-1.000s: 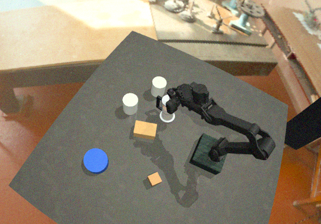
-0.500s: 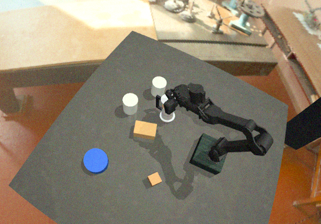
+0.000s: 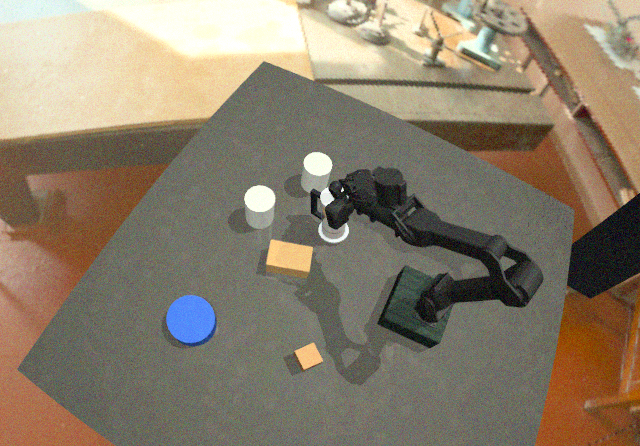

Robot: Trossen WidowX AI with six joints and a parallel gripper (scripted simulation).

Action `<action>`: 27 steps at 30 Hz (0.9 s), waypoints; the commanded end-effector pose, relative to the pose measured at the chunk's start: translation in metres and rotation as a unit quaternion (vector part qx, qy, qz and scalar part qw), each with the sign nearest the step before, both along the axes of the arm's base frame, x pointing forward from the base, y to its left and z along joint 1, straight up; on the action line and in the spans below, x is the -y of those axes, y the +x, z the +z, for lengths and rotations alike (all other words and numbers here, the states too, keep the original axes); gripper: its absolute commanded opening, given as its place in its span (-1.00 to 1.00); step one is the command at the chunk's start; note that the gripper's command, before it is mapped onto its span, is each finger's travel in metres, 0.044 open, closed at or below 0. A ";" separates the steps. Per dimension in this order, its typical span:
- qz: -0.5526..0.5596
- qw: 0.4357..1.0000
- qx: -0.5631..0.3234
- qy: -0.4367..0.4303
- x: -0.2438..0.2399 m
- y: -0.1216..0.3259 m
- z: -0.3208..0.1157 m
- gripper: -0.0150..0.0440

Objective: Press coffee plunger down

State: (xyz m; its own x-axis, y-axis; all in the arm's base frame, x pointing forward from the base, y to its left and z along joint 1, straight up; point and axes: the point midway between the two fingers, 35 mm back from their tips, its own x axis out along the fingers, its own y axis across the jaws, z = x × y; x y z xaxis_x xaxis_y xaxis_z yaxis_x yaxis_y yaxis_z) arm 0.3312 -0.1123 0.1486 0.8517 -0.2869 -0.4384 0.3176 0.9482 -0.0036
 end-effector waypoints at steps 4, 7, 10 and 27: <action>-0.001 1.000 -0.020 0.009 0.000 0.000 -0.012 -0.05; -0.001 1.000 -0.020 0.009 0.000 0.000 -0.011 -0.05; -0.001 1.000 -0.020 0.009 0.000 0.001 -0.011 -0.05; -0.001 1.000 -0.020 0.009 0.001 0.003 -0.010 -0.05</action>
